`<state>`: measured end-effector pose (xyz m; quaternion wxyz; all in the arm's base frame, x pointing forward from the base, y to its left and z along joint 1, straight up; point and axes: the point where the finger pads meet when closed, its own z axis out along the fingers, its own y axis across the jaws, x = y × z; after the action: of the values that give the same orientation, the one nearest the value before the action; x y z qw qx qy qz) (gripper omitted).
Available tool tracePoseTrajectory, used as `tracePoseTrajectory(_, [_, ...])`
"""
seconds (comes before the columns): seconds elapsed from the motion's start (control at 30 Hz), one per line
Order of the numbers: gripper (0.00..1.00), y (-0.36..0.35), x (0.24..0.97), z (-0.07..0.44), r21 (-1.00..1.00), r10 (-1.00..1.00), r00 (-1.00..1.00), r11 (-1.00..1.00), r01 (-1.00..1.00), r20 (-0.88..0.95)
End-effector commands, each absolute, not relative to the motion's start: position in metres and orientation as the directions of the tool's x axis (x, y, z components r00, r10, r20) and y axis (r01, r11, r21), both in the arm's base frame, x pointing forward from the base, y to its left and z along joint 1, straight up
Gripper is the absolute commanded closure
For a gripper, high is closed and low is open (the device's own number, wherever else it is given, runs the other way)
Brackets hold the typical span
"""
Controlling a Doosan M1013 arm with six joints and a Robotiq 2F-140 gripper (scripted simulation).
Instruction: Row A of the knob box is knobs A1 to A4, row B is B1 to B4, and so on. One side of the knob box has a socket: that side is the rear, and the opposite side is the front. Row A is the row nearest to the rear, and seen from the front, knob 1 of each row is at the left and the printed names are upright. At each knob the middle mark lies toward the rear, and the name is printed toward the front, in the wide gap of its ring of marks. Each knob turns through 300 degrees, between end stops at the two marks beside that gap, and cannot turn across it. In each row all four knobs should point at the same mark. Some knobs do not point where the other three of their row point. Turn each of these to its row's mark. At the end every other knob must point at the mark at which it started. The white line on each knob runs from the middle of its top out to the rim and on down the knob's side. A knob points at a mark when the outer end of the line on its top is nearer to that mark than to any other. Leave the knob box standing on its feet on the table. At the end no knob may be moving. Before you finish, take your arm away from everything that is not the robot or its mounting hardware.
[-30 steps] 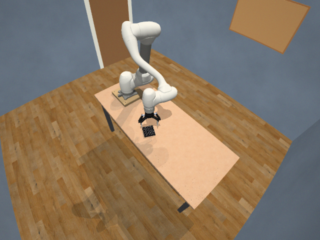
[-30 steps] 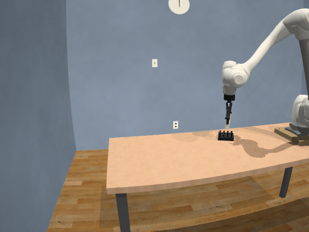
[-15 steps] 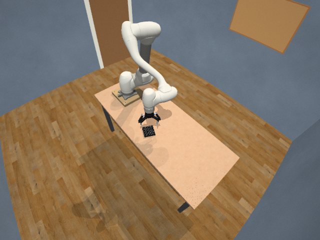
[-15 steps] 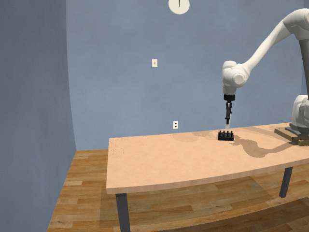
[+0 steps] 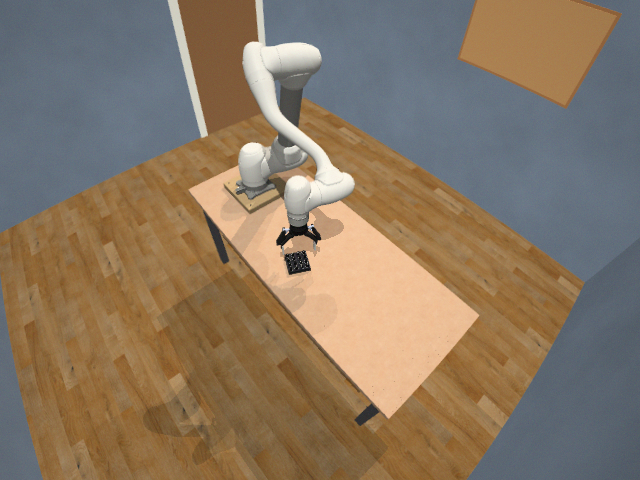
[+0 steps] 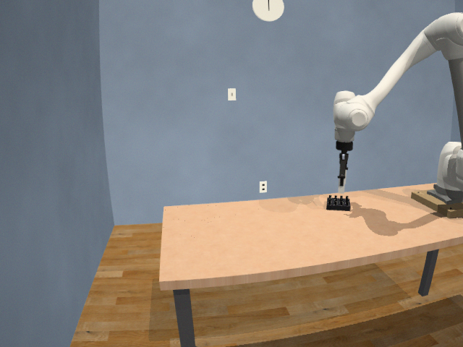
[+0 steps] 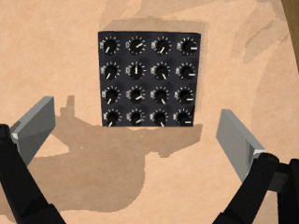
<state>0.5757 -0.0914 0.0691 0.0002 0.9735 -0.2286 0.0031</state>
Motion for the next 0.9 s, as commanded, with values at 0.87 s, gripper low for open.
tracePoseTrajectory(0.87, [0.0, -0.073, 0.53, 0.069, -0.003, -0.447, 0.894, -0.894, -0.447, 0.004])
